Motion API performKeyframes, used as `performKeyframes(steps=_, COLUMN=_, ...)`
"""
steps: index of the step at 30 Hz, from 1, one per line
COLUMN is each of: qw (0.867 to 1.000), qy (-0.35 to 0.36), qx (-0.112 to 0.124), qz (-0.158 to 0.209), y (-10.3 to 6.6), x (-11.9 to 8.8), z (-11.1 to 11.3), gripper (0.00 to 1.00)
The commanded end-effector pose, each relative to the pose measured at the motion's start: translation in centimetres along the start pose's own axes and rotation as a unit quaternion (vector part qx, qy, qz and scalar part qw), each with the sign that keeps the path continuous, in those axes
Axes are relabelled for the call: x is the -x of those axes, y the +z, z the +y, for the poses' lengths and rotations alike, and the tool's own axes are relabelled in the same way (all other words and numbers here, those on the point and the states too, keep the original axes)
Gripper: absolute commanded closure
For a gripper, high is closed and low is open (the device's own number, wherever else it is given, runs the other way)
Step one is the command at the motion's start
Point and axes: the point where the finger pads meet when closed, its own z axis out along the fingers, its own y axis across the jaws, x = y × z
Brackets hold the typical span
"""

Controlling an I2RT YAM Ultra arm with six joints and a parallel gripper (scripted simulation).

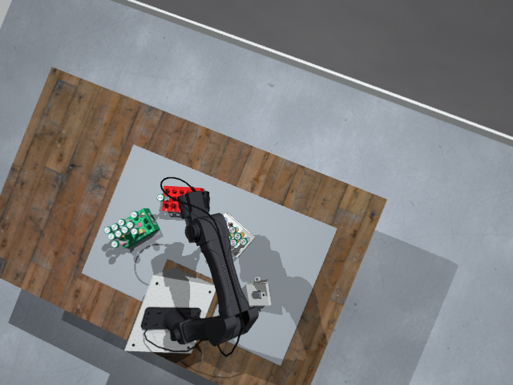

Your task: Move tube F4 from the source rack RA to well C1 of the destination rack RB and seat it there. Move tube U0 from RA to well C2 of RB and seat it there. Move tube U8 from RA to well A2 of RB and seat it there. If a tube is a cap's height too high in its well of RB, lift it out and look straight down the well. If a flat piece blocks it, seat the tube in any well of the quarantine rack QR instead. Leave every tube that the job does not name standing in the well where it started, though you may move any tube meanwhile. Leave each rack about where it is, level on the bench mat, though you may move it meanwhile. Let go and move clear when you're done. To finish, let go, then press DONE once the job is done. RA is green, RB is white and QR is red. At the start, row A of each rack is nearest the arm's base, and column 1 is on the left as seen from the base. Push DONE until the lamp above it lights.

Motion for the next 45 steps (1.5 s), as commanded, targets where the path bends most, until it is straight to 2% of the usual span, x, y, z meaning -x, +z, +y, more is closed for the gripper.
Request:
performKeyframes(steps=1, qw=1.000, qy=0.002, qx=-0.006, qz=-0.020, y=-0.5, x=0.1, z=-0.1, gripper=1.00)
performKeyframes(steps=31, qw=1.000, qy=0.004, qx=-0.005, qz=-0.017, y=0.6, x=0.1, z=-0.3, gripper=1.00)
performKeyframes(steps=34, qw=1.000, qy=0.006, qx=-0.005, qz=-0.024, y=0.3, x=0.4, z=-0.3, gripper=1.00)
performKeyframes(steps=41, qw=1.000, qy=0.004, qx=-0.005, qz=-0.017, y=0.9, x=0.1, z=-0.3, gripper=1.00)
performKeyframes(steps=44, qw=1.000, qy=0.004, qx=-0.005, qz=-0.018, y=0.9, x=0.2, z=-0.2, gripper=1.00)
performKeyframes(steps=45, qw=0.999, qy=0.010, qx=-0.005, qz=-0.032, y=0.2, x=0.8, z=-0.4, gripper=1.00)
